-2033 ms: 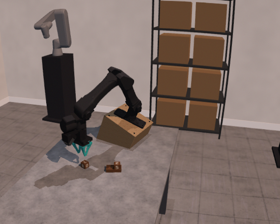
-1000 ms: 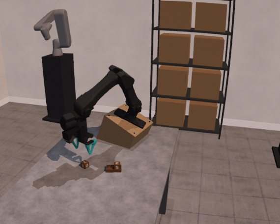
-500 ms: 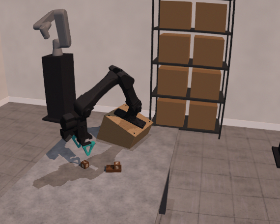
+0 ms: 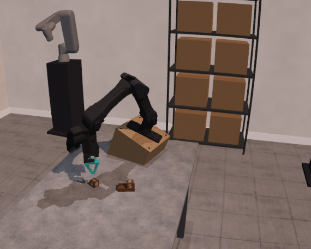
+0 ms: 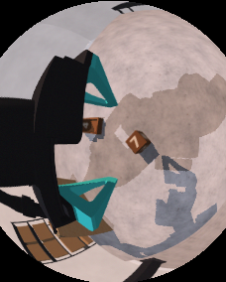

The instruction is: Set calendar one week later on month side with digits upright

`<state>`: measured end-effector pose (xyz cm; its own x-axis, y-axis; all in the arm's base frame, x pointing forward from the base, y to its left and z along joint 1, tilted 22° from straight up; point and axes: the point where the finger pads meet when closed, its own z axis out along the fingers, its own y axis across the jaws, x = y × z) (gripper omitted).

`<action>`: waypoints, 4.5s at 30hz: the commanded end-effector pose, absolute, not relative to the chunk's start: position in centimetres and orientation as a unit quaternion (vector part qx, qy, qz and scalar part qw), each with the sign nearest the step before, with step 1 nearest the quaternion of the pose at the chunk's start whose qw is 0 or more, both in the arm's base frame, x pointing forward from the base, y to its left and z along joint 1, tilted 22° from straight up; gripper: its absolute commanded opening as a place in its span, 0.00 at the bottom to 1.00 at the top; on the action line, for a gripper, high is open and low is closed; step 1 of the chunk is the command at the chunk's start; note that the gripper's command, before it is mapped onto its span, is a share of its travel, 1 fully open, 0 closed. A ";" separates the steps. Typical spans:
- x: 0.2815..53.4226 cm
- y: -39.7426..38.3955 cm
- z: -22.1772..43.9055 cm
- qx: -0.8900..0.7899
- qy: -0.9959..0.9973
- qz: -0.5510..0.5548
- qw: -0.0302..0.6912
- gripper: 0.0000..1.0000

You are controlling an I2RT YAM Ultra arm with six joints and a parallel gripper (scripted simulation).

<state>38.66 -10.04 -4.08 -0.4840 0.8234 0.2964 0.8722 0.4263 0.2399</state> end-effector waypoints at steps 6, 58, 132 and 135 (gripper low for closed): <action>39.0 -10.5 -3.8 -0.636 -0.747 -0.172 0.086 1.00; 38.9 -10.4 -4.1 -0.794 -0.577 -0.147 0.124 0.47; 39.4 -8.4 -8.9 -0.794 -0.577 -0.147 0.124 0.47; 39.4 -8.4 -8.9 -0.794 -0.577 -0.147 0.124 0.47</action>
<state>39.14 -8.14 -9.24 0.2925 0.8787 0.3773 0.9531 -0.3001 -0.0399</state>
